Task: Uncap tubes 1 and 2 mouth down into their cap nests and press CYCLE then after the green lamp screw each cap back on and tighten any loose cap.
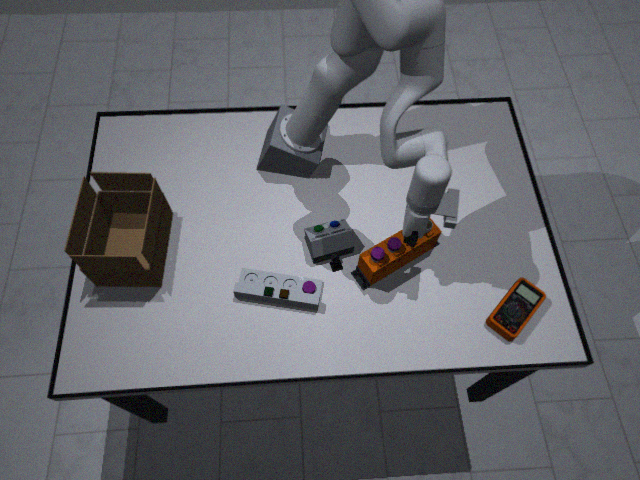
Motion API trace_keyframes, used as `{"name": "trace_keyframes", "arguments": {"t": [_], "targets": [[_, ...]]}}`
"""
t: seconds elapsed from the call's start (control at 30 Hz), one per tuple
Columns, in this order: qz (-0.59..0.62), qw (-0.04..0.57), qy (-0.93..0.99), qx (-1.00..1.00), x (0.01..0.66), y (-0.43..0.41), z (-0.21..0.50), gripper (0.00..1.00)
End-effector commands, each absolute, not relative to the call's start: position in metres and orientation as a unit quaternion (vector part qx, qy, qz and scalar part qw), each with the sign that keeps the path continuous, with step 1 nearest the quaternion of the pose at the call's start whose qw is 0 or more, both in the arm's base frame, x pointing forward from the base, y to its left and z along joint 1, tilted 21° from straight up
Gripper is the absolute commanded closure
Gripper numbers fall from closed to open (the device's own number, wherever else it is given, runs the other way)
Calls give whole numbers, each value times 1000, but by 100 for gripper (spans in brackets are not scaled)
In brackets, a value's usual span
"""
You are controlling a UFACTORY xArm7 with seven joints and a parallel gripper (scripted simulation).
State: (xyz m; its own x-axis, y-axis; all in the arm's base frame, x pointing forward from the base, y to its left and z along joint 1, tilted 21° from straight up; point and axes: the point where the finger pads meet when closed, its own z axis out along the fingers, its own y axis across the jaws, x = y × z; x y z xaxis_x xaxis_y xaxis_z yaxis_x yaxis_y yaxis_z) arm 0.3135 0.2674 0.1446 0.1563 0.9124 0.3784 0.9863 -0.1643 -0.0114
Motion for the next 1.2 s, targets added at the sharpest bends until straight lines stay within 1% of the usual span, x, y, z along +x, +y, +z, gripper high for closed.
{"name": "trace_keyframes", "arguments": {"t": [0.0, 0.43, 0.77, 0.87, 1.17], "targets": [[-140, 123, -627, -757, 315, 268, 146, 100], [-140, 123, -627, -757, 315, 268, 146, 100], [-166, 84, -794, -578, 315, 268, 147, 100], [-168, 80, -807, -560, 315, 268, 147, 100], [-181, 41, -910, -372, 315, 268, 147, 100]]}}
